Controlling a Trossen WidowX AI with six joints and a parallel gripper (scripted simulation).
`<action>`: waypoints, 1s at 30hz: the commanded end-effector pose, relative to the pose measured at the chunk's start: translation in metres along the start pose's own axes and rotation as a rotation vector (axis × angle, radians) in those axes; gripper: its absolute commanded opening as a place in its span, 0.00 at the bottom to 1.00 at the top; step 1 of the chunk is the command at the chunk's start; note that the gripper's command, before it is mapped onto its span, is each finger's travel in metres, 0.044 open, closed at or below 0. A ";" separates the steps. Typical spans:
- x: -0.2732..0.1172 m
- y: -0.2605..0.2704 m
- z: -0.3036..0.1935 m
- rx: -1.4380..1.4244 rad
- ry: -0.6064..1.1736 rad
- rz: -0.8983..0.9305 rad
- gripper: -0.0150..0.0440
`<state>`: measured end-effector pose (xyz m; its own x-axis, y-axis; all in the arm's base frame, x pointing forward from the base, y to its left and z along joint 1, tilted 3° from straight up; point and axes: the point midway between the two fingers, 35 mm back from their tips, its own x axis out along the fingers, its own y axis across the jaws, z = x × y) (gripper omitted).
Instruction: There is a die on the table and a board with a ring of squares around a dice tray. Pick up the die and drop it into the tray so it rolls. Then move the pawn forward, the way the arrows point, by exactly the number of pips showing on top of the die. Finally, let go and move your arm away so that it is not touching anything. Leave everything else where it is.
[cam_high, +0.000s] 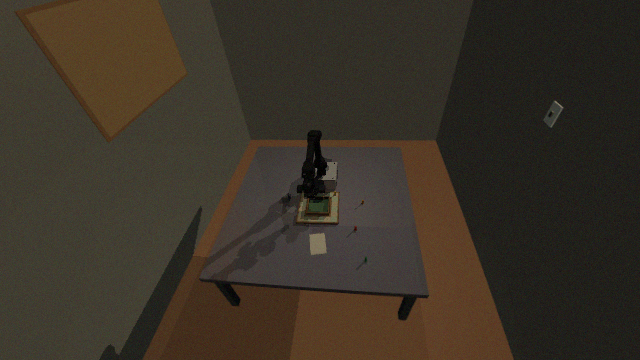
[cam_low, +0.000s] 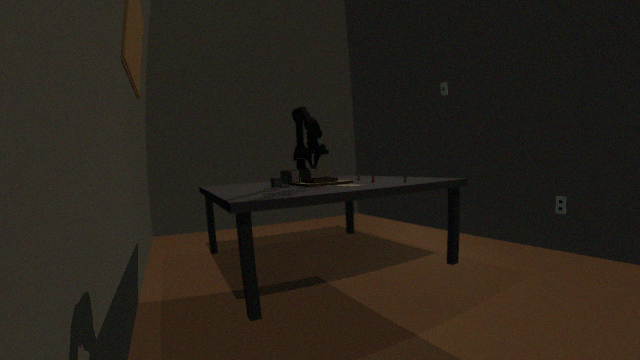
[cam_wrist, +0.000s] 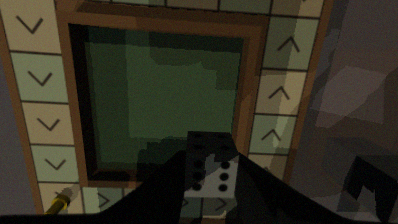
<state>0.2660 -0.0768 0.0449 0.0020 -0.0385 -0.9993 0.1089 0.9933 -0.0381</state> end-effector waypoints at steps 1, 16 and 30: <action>0.008 0.021 0.000 0.022 0.017 0.008 0.25; 0.020 0.037 0.008 0.042 -0.201 0.010 0.25; 0.029 0.036 0.016 0.042 -0.676 -0.003 0.25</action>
<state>0.2873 -0.0442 0.0166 0.5377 -0.1037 -0.8367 0.1517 0.9881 -0.0250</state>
